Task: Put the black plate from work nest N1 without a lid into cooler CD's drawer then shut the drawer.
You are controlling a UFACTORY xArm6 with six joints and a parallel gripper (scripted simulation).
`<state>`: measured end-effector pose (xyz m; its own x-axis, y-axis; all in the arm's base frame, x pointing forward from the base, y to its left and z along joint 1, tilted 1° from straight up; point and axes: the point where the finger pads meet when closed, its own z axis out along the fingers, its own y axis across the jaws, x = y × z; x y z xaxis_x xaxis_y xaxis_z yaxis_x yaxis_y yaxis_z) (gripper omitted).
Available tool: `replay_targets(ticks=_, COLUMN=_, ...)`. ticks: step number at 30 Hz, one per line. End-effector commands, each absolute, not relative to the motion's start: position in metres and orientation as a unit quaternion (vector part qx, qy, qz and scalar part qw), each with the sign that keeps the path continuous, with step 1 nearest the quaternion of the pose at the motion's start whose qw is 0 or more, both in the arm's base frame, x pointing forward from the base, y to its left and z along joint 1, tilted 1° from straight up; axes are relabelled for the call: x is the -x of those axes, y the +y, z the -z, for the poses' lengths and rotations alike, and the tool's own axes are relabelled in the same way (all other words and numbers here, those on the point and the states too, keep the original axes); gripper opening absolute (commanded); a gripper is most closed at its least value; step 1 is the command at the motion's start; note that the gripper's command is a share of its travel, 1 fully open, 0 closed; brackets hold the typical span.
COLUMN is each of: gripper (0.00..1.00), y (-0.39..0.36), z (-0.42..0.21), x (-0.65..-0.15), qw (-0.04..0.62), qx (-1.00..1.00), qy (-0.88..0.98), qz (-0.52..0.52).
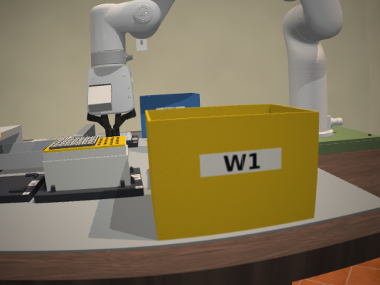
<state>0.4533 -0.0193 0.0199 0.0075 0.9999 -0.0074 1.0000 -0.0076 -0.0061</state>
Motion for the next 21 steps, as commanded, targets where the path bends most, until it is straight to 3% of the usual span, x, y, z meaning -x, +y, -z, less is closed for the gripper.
replay_targets(ticks=1, gripper=0.00, y=-0.019, z=-0.021, x=-0.463, qw=0.002, qx=-0.710, qy=0.704, qz=0.003)
replay_targets(ticks=21, gripper=0.00, y=-0.020, z=-0.021, x=-0.489, qw=0.002, qx=-0.710, qy=0.704, qz=0.003)
